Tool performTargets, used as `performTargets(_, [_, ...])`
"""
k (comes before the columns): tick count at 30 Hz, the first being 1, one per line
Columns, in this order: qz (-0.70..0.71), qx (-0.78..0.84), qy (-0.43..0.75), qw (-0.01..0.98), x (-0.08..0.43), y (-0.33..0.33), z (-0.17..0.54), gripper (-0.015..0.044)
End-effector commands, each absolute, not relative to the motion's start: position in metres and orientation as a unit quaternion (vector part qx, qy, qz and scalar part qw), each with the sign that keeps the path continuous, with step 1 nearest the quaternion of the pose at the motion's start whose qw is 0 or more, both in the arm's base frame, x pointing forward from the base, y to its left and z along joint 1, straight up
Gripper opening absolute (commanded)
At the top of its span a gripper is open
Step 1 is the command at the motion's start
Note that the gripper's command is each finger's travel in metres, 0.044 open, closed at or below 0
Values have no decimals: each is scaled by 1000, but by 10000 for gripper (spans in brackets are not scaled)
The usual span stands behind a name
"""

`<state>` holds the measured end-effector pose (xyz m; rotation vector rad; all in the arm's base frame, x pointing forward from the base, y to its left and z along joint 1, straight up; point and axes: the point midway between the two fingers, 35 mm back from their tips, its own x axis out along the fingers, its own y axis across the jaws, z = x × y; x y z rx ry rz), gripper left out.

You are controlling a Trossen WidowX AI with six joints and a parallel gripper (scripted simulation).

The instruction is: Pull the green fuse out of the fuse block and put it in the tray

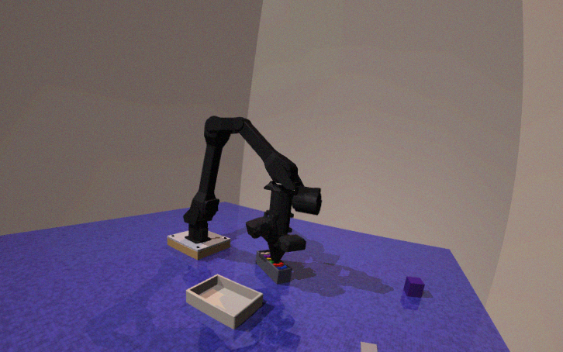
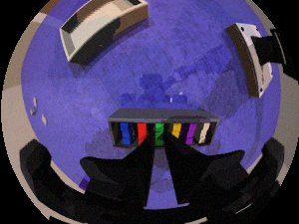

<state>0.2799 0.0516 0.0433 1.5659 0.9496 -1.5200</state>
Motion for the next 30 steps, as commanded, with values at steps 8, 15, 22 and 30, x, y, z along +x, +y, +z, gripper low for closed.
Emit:
performTargets(8, [-593,611,370,372,280,52,44,0])
performTargets(15, [-593,611,370,372,280,52,47,0])
performTargets(22, [-593,611,370,372,280,52,50,0])
performTargets(30, [-593,611,370,372,280,51,54,0])
